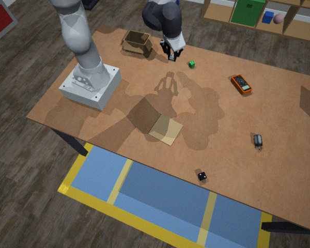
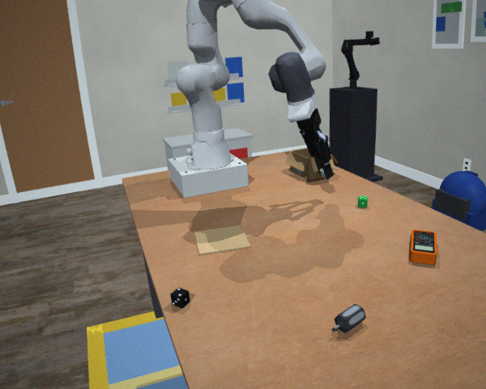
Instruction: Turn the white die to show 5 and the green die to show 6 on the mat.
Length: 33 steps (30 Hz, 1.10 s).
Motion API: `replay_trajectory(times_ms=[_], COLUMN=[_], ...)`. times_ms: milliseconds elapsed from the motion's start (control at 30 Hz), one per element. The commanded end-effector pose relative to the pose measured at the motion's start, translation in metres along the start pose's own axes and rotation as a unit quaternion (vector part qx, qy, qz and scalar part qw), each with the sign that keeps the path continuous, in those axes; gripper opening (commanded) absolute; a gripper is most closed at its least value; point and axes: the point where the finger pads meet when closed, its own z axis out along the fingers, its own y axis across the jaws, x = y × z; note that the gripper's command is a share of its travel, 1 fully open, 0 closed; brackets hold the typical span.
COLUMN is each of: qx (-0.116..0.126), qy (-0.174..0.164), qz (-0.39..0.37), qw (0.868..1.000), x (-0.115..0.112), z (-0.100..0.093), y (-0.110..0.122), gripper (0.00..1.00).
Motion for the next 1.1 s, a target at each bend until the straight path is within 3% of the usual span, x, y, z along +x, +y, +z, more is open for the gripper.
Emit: replay_trajectory(times_ms=[0,500,533,1000,1067], qx=[-0.004,-0.009,-0.009,-0.017,-0.017], qy=[-0.052,-0.119,-0.137,-0.234,-0.234], qz=[-0.070,-0.071,-0.071,-0.071,-0.071], qw=[0.996,0.990,0.988,0.970,0.970], x=[-0.0010,0.0015,0.0019,0.0059,0.0059], z=[0.0010,0.0021,0.0020,0.0037,0.0037], y=[0.0024,0.0021,0.0014,0.0007,0.0007], gripper=[0.24,0.24,0.24,0.24,0.24])
